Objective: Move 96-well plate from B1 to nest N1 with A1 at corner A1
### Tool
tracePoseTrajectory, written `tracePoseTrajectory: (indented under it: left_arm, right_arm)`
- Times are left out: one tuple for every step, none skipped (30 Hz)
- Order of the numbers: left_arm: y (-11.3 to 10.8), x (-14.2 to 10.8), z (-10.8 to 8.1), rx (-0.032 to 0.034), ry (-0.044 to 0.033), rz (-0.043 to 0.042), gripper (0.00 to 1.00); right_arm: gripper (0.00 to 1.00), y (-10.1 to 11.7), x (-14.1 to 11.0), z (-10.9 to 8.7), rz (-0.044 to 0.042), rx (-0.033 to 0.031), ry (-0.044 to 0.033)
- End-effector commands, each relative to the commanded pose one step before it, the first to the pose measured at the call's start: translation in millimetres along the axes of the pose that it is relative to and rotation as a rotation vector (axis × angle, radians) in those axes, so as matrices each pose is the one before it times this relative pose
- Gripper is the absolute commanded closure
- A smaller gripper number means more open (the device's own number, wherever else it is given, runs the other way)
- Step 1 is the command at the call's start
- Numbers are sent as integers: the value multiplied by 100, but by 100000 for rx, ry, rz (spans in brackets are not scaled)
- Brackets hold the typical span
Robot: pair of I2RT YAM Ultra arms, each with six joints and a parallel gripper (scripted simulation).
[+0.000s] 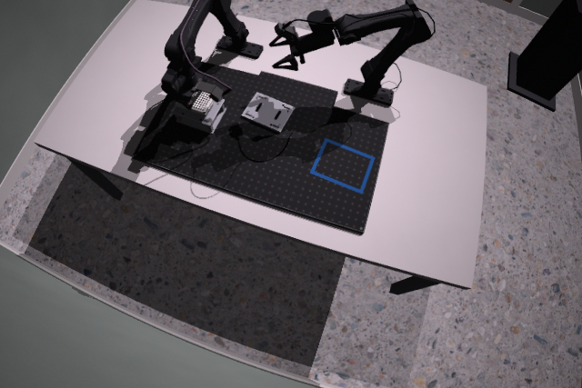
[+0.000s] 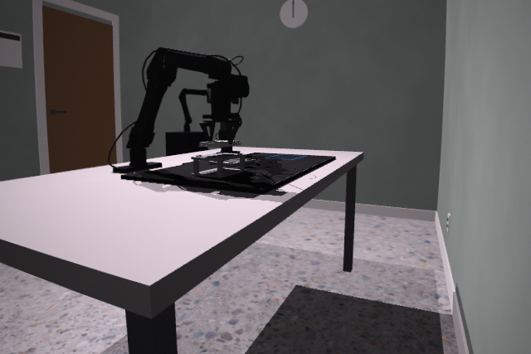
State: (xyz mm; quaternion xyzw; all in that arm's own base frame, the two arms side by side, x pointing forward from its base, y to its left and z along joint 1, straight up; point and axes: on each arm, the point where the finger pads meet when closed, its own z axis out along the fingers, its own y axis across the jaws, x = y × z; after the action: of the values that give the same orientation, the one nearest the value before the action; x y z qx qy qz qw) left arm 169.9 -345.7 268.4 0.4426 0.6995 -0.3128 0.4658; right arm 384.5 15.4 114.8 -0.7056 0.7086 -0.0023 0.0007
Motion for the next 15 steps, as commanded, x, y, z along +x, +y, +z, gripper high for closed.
tracePoseTrajectory:
  left_arm:
    - [-263,-158,301,336,-669,152,0]
    - [0,0,0,0,0,0,0]
    - [0,0,0,0,0,0,0]
    - [0,0,0,0,0,0,0]
    - [0,0,0,0,0,0,0]
    - [0,0,0,0,0,0,0]
    - [0,0,0,0,0,0,0]
    - [0,0,0,0,0,0,0]
    - [0,0,0,0,0,0,0]
    - [0,0,0,0,0,0,0]
    - [0,0,0,0,0,0,0]
    - [0,0,0,0,0,0,0]
    - [0,0,0,0,0,0,0]
    - [0,0,0,0,0,0,0]
    - [0,0,0,0,0,0,0]
  right_arm:
    - [21,177,-119,-410,-1129,1675,166]
    - [21,268,8,162,-10,-1064,42]
    - [21,117,4,71,-4,-465,19]
    - [21,0,0,0,0,0,0]
    - [21,0,0,0,0,0,0]
    - [21,-136,-4,-140,3,555,-20]
    - [21,-139,-4,-144,3,569,-20]
    - [21,0,0,0,0,0,0]
    - [21,0,0,0,0,0,0]
    - [21,0,0,0,0,0,0]
    - [21,0,0,0,0,0,0]
    - [21,0,0,0,0,0,0]
    - [21,0,0,0,0,0,0]
    - [21,0,0,0,0,0,0]
    - [21,138,52,624,413,-1856,-33]
